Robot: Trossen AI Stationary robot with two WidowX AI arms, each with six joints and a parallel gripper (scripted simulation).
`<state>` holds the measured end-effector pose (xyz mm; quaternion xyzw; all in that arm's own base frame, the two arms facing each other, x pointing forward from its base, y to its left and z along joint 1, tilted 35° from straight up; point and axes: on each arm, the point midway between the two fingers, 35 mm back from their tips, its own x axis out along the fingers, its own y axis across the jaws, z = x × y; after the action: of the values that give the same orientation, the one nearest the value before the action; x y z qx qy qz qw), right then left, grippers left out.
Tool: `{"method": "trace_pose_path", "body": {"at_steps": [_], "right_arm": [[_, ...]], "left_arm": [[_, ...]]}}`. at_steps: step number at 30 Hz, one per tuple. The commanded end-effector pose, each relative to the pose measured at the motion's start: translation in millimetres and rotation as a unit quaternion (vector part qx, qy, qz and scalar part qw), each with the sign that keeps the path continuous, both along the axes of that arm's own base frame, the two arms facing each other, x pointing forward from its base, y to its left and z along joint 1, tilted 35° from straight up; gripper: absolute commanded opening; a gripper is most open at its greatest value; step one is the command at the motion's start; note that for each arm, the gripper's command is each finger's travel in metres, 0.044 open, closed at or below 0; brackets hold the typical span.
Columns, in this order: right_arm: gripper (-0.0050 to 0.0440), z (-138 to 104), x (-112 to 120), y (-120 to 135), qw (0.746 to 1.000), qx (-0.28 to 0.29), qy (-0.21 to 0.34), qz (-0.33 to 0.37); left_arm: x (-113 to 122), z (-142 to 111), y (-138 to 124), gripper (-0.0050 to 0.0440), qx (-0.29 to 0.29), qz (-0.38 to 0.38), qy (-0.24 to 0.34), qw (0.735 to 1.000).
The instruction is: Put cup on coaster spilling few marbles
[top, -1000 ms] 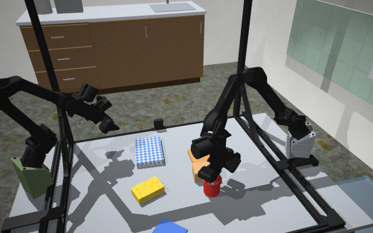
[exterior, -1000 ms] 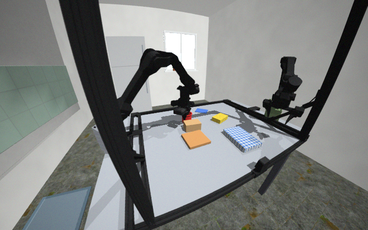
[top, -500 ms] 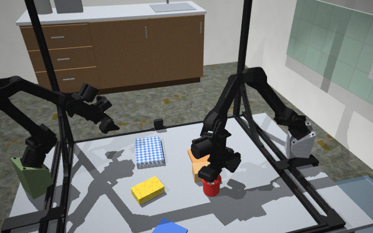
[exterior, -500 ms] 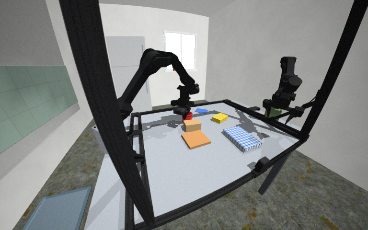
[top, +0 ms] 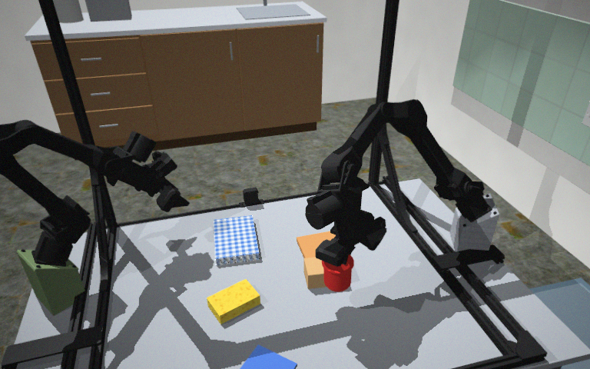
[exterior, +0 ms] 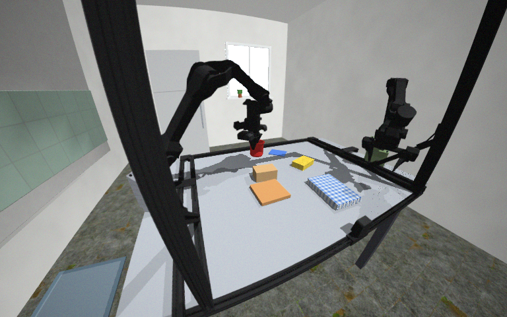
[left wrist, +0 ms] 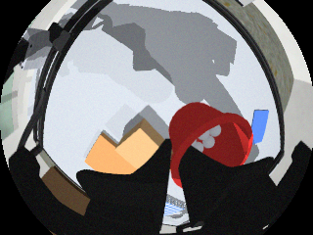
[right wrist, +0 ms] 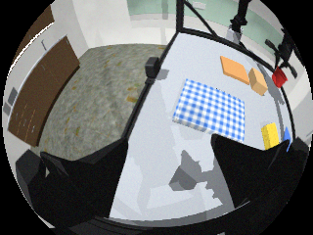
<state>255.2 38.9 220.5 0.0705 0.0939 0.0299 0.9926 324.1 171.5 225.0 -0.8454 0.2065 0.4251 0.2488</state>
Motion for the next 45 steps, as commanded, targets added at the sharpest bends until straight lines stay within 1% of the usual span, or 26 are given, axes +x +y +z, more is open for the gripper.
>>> {"method": "trace_pose_path", "body": {"at_steps": [1, 19, 24, 26, 41, 45], "right_arm": [[0.04, -1, 0, -1, 1.0, -0.002, 0.001, -0.001], [0.04, -1, 0, -1, 1.0, -0.002, 0.001, -0.001], [0.04, -1, 0, -1, 1.0, -0.002, 0.001, -0.001], [0.04, -1, 0, -1, 1.0, -0.002, 0.001, -0.001], [0.04, -1, 0, -1, 1.0, -0.002, 0.001, -0.001], [0.04, -1, 0, -1, 1.0, -0.002, 0.001, -0.001]], "left_arm": [[2, -3, -1, 0.0, -0.002, -0.002, 0.003, 1.0], [2, -3, -4, 0.0, -0.002, -0.002, 0.003, 1.0], [1, -1, -16, 0.0, -0.001, -0.003, 0.001, 1.0], [1, -1, -16, 0.0, -0.001, -0.003, 0.001, 1.0], [1, 3, -55, 0.0, 0.0, -0.004, -0.002, 1.0], [0, 3, -60, 0.0, 0.0, -0.004, -0.002, 1.0]]}}
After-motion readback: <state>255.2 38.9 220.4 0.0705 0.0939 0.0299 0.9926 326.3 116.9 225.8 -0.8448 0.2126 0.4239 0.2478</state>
